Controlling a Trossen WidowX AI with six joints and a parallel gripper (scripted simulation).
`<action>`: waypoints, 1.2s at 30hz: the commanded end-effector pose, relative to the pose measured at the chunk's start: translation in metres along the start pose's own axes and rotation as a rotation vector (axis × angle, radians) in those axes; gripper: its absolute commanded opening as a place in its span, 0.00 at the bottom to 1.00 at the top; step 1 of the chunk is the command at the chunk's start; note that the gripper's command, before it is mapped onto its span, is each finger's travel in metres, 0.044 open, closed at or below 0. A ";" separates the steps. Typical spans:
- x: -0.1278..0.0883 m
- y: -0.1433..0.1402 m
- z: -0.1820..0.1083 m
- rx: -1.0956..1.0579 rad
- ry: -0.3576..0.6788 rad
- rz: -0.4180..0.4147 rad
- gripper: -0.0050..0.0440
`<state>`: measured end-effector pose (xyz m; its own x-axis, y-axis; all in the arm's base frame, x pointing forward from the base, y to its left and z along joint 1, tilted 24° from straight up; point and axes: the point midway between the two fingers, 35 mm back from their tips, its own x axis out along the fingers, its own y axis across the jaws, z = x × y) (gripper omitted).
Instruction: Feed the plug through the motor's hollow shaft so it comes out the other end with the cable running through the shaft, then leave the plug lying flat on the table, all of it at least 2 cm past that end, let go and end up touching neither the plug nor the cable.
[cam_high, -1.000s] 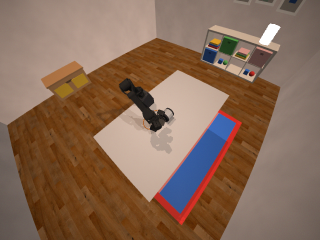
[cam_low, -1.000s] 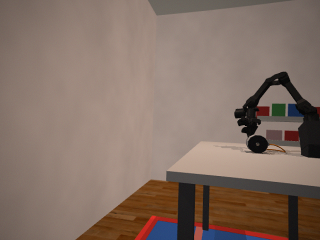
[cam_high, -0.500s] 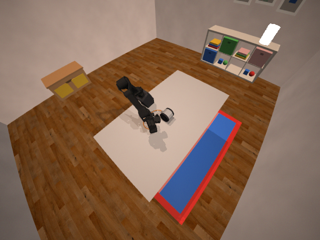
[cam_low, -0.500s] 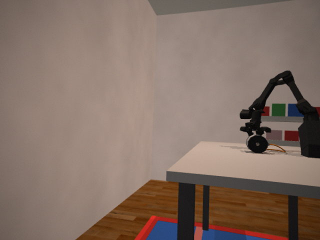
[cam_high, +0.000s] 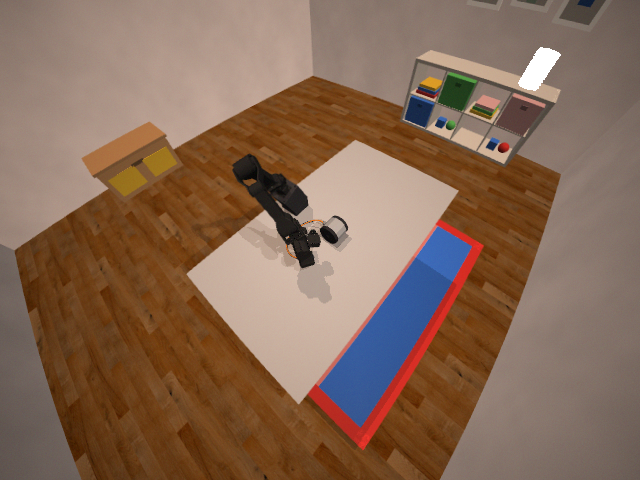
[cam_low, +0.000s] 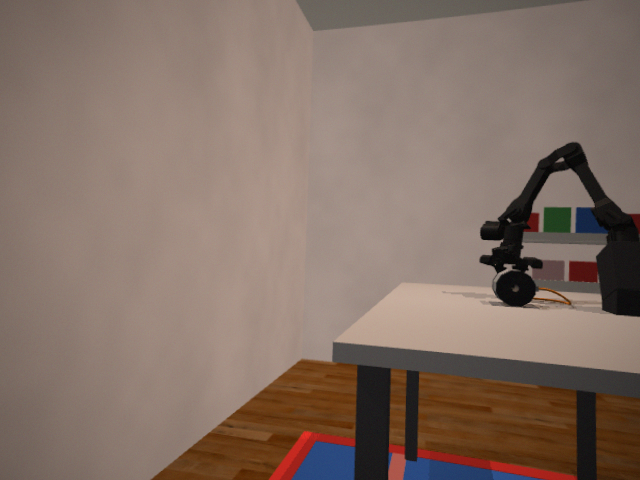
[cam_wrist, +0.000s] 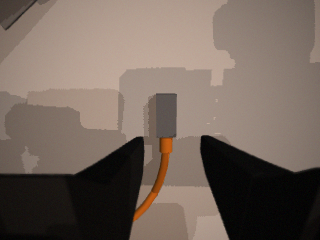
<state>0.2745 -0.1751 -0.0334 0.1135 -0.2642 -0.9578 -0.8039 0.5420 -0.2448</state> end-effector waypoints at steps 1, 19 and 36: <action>0.008 0.002 -0.003 -0.004 0.005 0.007 0.43; 0.031 0.002 -0.007 -0.004 0.005 0.007 0.43; 0.029 0.001 -0.007 0.001 0.008 0.002 0.22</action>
<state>0.2727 -0.1876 -0.0603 0.1060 -0.2693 -0.9572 -0.8038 0.5435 -0.2419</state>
